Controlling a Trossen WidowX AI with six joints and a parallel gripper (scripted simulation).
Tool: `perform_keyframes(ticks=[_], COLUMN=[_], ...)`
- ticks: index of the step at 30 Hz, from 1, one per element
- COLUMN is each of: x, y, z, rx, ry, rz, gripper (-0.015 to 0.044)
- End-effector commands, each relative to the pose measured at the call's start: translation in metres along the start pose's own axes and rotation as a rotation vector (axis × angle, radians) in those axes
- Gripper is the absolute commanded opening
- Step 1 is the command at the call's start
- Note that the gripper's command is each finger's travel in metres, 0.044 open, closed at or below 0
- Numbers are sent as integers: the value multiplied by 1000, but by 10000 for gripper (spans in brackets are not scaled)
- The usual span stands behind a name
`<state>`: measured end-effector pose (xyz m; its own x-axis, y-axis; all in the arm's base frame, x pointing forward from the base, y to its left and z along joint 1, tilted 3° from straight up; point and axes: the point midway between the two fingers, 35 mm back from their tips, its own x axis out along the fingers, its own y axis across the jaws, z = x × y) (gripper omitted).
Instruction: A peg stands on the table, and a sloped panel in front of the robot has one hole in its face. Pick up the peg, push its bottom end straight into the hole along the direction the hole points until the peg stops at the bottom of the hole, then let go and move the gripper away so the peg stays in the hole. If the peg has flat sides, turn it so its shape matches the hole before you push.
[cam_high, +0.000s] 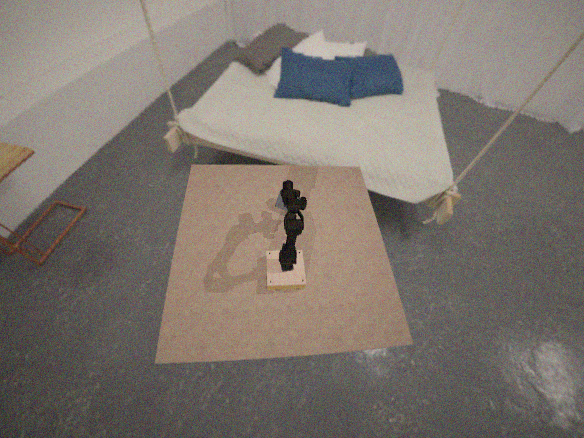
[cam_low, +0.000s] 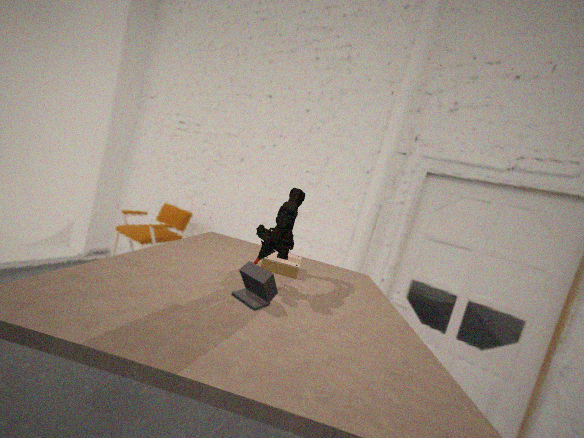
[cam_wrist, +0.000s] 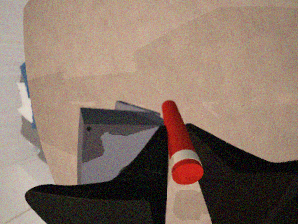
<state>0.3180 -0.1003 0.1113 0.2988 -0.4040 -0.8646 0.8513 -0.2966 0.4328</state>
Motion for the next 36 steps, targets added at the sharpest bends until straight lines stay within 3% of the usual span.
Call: perform_keyframes(ticks=[1,36], x=[-1,-20], y=[-2,-6], z=[-3,-36], rx=[-25,-196], ry=[-8,-49], rz=[16,191], gripper=[0,0])
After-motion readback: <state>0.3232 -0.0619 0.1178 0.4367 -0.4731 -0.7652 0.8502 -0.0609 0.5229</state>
